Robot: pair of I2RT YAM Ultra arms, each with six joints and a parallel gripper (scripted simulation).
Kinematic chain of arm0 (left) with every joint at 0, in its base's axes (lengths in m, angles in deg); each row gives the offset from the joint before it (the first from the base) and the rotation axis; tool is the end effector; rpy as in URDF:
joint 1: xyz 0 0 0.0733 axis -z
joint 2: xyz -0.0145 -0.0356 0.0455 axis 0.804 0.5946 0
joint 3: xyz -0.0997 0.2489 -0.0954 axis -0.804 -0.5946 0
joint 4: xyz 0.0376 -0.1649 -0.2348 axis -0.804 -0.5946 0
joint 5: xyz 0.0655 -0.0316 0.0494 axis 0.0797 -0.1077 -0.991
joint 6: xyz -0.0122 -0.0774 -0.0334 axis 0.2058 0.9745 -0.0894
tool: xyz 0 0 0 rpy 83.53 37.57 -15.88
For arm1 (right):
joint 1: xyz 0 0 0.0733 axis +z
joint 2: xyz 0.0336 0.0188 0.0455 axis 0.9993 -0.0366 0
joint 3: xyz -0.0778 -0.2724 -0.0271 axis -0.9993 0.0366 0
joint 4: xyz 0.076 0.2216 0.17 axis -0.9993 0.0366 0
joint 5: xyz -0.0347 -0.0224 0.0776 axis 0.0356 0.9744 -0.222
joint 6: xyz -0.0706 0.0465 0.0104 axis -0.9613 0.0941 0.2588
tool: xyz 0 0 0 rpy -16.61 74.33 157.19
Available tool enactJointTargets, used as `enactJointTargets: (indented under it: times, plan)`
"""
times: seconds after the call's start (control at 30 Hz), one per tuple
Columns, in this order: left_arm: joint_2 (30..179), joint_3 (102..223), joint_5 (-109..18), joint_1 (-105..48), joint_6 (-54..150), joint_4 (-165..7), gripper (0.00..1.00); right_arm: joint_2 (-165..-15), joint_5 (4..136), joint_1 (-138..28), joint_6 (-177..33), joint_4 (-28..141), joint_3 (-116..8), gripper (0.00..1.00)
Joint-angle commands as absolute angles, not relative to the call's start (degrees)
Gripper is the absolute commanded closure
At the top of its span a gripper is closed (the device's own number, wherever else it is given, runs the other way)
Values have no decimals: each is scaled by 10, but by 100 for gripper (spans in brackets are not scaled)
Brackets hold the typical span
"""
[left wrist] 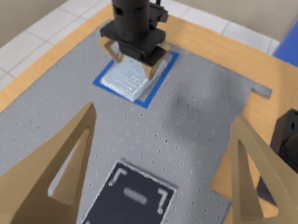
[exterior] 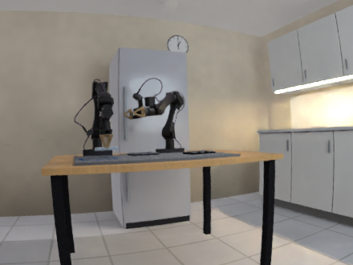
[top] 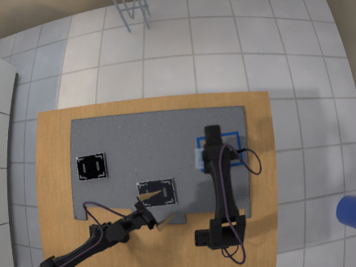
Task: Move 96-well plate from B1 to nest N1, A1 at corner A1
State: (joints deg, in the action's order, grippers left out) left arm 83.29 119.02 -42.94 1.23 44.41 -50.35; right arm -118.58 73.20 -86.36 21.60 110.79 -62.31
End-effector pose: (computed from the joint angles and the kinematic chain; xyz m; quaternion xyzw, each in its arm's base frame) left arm 0.1695 -0.2498 0.2475 0.3824 0.6433 -0.3243 0.5786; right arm 0.3936 0.0134 0.1359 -0.7204 -0.6934 -0.0090 0.0084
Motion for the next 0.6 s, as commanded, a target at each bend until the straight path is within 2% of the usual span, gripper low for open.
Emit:
enactJointTargets:
  times: [0.0, 0.43, 0.5, 0.57]
  plan:
    - [768, 1224, -440, 7, 449, -627, 0, -1149, 721, -824, 277, 1097, -591, 22]
    - [373, 1322, -468, 0, 454, -1095, 0, -1084, 708, -589, 463, 1073, -505, 22]
    - [373, 1322, -468, 0, 454, -1095, 0, -1084, 708, -589, 463, 1073, -505, 22]
    - [327, 1366, -472, -1, 453, -1211, 0, -1083, 710, -567, 476, 1070, -504, 22]
